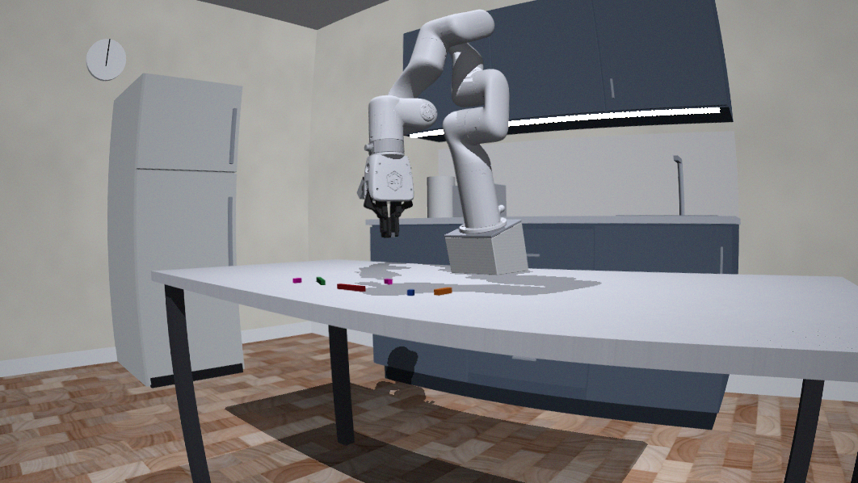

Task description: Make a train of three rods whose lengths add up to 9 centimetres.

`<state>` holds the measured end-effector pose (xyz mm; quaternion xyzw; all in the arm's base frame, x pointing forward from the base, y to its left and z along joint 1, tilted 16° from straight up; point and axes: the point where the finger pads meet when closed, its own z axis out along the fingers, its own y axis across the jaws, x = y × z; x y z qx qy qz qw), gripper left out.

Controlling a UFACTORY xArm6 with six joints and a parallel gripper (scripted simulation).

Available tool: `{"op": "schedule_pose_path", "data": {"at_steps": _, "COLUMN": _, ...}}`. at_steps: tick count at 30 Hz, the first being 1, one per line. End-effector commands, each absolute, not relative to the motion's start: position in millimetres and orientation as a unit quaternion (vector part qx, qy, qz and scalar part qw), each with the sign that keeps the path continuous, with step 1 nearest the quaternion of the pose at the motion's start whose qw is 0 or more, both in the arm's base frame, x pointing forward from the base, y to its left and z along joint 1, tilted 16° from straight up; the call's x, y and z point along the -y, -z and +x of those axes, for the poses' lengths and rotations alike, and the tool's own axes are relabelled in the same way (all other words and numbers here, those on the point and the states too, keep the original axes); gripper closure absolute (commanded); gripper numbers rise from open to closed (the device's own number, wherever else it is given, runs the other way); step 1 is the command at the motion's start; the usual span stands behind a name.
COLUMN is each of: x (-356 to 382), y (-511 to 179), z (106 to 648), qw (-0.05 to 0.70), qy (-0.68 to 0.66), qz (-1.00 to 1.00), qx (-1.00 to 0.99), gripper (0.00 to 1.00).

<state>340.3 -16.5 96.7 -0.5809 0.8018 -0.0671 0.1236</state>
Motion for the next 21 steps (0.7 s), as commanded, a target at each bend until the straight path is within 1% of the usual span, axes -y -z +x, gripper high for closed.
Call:
{"op": "schedule_pose_path", "data": {"at_steps": 1, "x": 5.8, "y": -98.6, "z": 340.3, "qw": 0.105, "qy": 0.086, "qz": -0.559, "qx": -0.818, "gripper": 0.96}}
{"op": "schedule_pose_path", "data": {"at_steps": 15, "x": 5.8, "y": -97.2, "z": 340.7, "qw": 0.105, "qy": 0.086, "qz": -0.559, "qx": -0.818, "gripper": 0.96}}
{"op": "schedule_pose_path", "data": {"at_steps": 21, "x": 5.9, "y": -82.7, "z": 344.7, "qw": 0.105, "qy": 0.086, "qz": -0.559, "qx": -0.818, "gripper": 0.96}}
